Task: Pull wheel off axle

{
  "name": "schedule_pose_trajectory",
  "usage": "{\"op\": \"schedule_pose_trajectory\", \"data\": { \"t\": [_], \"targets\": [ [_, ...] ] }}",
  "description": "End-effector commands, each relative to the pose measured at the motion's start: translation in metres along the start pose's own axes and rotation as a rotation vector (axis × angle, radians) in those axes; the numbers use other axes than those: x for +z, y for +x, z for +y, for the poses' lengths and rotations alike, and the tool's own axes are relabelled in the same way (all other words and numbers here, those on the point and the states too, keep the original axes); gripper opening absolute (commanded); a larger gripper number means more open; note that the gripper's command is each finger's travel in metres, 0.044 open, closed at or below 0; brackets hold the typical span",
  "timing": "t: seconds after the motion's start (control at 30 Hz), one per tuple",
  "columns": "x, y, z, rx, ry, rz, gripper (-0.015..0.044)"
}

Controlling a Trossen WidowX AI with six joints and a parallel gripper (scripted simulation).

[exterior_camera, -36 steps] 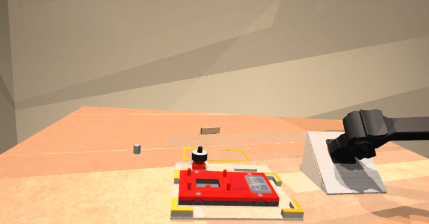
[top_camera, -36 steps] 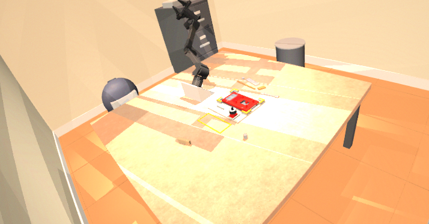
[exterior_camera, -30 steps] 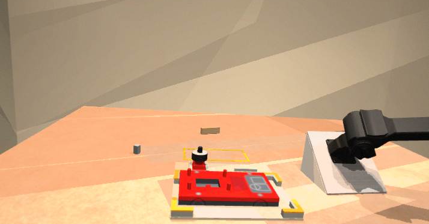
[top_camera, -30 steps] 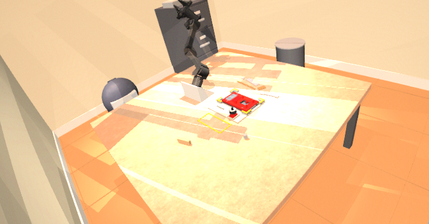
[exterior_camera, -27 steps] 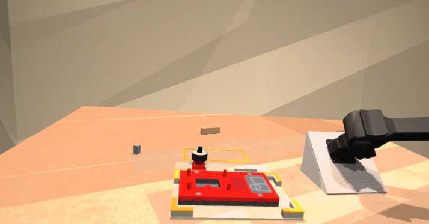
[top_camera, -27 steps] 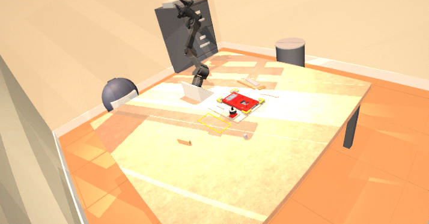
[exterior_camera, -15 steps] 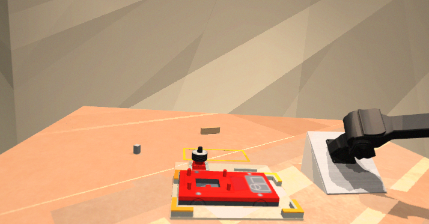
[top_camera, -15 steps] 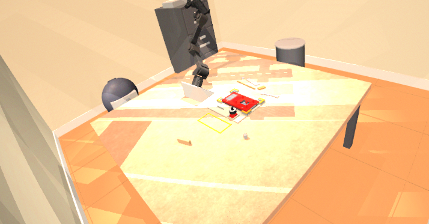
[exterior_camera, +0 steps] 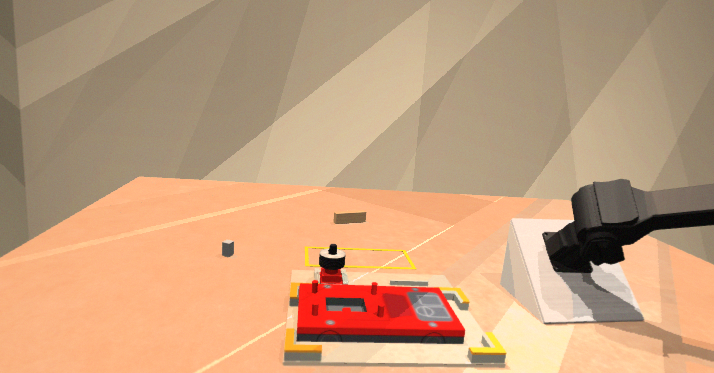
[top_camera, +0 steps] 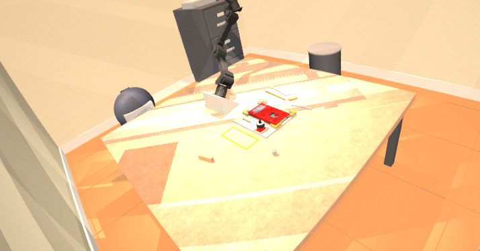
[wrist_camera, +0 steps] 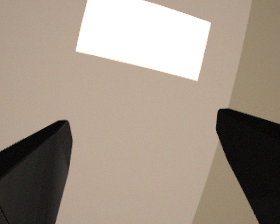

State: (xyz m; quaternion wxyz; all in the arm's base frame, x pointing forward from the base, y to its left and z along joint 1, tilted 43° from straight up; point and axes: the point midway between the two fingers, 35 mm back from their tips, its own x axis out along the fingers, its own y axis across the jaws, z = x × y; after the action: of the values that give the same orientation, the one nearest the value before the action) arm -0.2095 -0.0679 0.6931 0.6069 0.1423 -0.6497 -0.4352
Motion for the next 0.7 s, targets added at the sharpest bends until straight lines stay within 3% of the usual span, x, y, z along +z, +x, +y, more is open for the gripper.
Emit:
{"op": "schedule_pose_trajectory", "data": {
  "t": [0.0, 0.67],
  "targets": [
    [-0.038, 0.003, 0.021, 0.059, -0.061, 0.057, 0.03],
    [-0.172, -0.01, 0.069, 0.23, -0.26, 0.231, 0.03]
  ]
}}
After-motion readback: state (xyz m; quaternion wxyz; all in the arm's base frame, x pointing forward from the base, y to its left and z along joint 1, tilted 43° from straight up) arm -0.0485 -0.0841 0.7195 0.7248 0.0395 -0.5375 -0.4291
